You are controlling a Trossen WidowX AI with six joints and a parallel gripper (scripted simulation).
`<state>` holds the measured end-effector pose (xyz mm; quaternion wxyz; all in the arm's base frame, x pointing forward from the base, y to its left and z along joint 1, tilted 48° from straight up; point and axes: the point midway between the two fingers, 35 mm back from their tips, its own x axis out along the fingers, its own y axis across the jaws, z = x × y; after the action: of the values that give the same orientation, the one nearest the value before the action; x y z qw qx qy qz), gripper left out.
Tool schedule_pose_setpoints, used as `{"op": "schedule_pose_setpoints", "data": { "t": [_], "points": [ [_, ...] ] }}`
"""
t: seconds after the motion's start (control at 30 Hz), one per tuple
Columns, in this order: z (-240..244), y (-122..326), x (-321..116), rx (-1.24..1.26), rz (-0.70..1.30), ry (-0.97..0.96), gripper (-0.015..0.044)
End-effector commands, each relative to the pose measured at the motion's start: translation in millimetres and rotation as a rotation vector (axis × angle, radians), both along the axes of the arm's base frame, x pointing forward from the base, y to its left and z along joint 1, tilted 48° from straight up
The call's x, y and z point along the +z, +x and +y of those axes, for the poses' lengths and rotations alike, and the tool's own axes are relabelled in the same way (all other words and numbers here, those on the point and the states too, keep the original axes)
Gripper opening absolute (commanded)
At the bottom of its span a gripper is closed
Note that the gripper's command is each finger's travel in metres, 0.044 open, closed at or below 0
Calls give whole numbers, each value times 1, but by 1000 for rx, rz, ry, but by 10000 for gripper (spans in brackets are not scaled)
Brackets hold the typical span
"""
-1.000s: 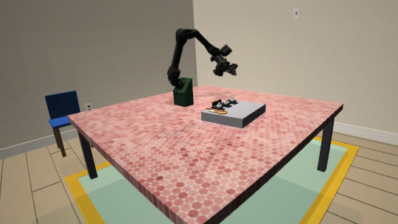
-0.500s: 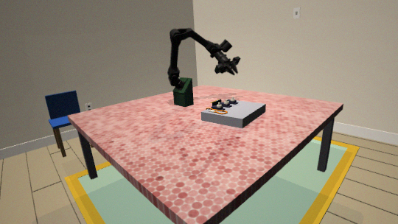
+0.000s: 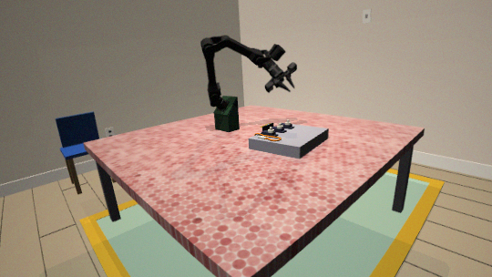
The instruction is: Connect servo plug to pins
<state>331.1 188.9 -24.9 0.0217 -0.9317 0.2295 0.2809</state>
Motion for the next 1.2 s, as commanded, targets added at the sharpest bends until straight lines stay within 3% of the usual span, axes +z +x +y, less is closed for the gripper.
{"op": "schedule_pose_setpoints", "data": {
  "t": [0.0, 1.17],
  "points": [
    [-3, 5, 10, -49, -32, 102, 115],
    [-60, 51, 119, -551, -397, 1103, 115]
  ]
}}
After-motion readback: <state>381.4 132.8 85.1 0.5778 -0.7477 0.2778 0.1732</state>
